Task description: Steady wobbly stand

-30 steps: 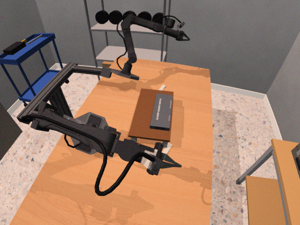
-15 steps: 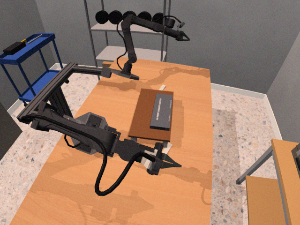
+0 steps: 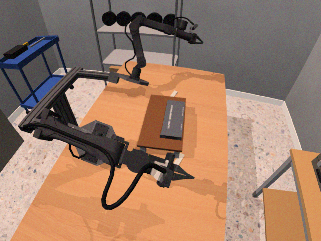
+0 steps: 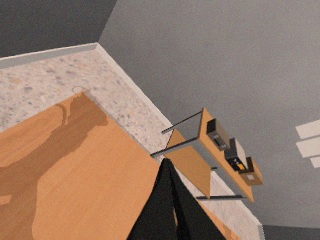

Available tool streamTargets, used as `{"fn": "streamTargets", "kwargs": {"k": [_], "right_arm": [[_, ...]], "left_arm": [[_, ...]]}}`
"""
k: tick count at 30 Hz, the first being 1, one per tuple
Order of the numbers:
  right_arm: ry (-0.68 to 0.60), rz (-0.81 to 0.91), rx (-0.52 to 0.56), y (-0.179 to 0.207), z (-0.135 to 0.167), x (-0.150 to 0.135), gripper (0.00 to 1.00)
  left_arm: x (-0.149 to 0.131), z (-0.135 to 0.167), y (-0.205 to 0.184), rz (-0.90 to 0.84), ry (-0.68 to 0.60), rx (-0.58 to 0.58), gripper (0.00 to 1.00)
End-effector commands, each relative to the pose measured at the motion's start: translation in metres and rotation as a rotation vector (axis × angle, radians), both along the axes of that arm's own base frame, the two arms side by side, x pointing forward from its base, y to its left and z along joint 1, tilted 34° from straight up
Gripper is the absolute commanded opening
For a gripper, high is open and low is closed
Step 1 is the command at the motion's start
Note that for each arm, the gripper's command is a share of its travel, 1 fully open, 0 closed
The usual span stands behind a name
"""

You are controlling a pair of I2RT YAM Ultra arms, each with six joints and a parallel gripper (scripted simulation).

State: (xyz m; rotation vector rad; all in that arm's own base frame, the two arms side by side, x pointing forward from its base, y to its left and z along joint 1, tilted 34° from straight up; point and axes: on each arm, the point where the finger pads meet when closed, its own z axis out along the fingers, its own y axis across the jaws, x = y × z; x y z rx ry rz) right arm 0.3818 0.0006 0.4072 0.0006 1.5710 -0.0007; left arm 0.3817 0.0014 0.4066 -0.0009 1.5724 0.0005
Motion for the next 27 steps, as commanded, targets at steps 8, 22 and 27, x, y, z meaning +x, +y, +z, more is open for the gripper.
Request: {"fn": "streamTargets", "kwargs": {"k": [8,22,27], "right_arm": [[-0.04,0.028,-0.011,0.0082,0.015,-0.0115,0.0],[-0.037,0.028,-0.011,0.0083,0.0134,-0.0113,0.0],[-0.037,0.028,-0.011,0.0083,0.0134,-0.0113,0.0]], "left_arm": [[-0.0127,0.0368,-0.0068,-0.022,-0.095,0.011,0.0],[-0.0133,0.0397,-0.0072,-0.024,-0.101,0.011,0.0],[-0.0133,0.0397,-0.0072,-0.024,-0.101,0.011,0.0]]}}
